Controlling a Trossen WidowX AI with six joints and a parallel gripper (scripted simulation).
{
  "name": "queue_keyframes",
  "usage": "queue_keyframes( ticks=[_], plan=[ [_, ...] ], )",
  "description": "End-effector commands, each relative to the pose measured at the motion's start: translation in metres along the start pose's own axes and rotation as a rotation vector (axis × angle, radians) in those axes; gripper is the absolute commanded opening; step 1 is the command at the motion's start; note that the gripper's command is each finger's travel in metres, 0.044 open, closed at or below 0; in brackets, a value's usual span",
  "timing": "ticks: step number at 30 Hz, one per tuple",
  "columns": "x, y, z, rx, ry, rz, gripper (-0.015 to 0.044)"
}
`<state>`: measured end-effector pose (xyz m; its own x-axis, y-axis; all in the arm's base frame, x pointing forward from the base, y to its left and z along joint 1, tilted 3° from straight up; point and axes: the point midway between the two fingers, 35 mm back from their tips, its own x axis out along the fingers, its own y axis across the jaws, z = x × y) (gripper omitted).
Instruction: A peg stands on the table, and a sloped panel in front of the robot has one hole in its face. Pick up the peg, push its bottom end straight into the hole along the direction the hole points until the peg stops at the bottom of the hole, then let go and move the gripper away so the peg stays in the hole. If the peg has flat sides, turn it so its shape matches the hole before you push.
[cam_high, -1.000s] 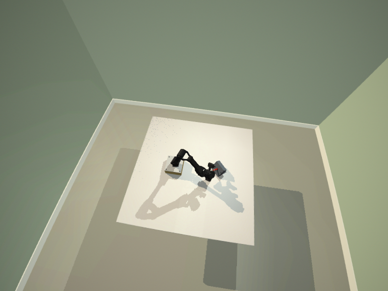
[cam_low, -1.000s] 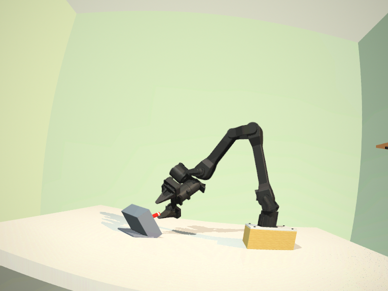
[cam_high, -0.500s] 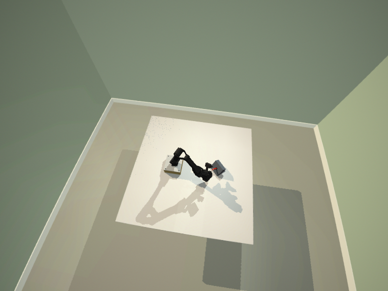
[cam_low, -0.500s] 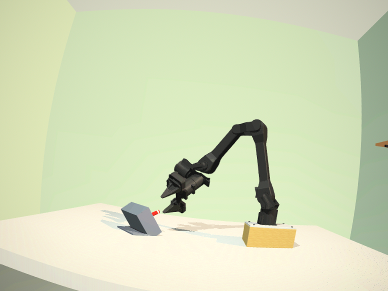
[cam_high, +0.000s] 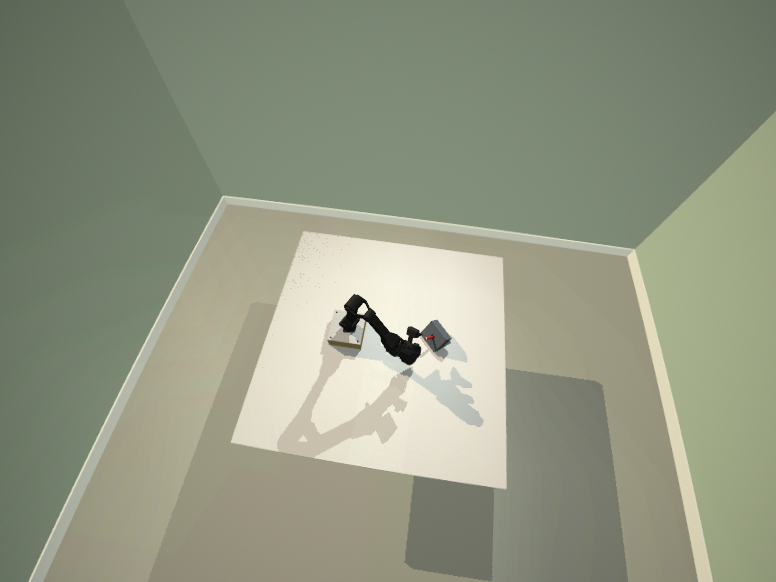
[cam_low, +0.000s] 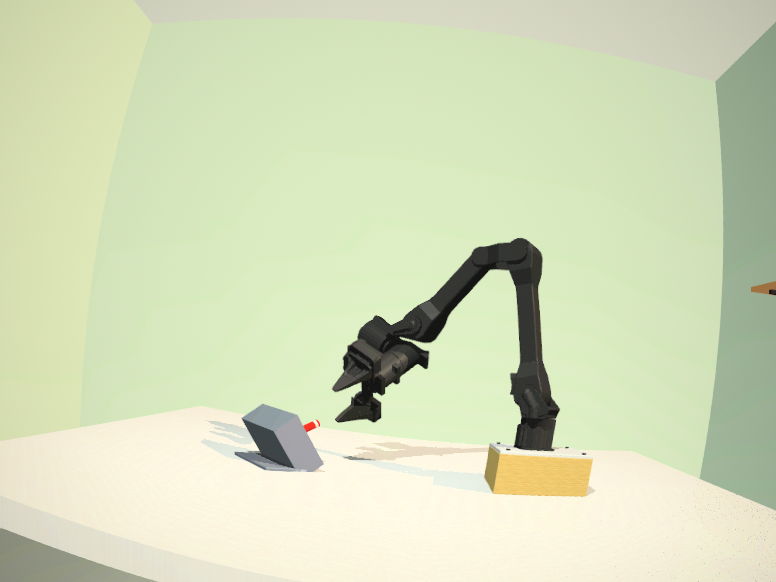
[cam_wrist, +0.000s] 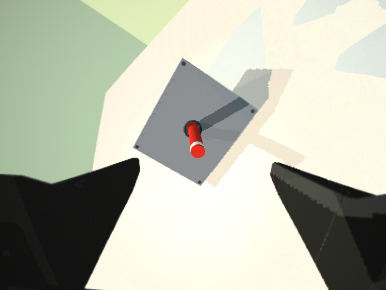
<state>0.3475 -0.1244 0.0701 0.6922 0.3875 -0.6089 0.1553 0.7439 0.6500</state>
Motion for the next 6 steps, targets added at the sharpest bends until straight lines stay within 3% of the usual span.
queue_keyframes(
  ticks=[1,6],
  plan=[
    [-0.0092,0.0016,0.0019,-0.011,-0.008,0.003,0.0440],
    [-0.0105,0.0015,0.0018,-0.011,-0.008,0.003,0.0440]
  ],
)
